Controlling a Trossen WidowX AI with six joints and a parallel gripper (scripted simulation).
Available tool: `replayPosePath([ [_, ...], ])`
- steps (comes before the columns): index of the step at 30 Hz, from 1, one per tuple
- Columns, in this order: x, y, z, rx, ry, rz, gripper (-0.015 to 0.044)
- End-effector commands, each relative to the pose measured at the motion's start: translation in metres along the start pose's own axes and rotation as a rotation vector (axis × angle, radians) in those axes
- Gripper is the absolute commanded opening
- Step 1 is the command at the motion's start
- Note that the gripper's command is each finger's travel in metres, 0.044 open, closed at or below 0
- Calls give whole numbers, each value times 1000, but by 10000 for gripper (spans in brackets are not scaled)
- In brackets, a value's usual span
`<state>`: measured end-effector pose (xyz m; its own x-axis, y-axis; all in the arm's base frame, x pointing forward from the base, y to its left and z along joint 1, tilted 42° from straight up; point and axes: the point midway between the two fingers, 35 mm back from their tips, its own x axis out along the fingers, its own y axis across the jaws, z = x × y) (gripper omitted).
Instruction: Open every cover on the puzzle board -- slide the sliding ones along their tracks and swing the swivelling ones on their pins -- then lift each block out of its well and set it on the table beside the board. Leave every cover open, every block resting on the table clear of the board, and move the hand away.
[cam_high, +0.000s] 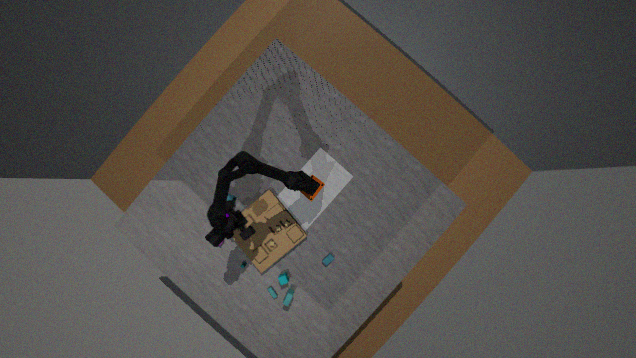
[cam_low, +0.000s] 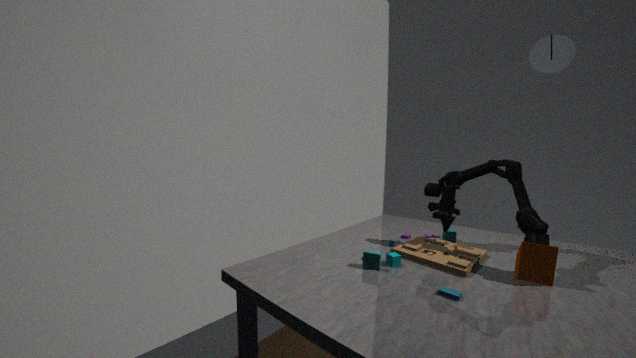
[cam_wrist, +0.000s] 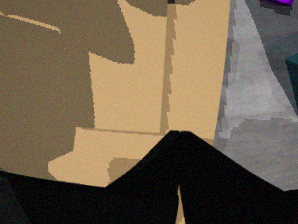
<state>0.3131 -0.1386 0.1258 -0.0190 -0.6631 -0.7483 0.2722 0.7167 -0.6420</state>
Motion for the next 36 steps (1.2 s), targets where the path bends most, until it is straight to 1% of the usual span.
replayPosePath([
  [1, 4, 0, 0, -3, 1, -1, 0],
  [36, 38, 0, 0, -3, 0, -2, 0],
])
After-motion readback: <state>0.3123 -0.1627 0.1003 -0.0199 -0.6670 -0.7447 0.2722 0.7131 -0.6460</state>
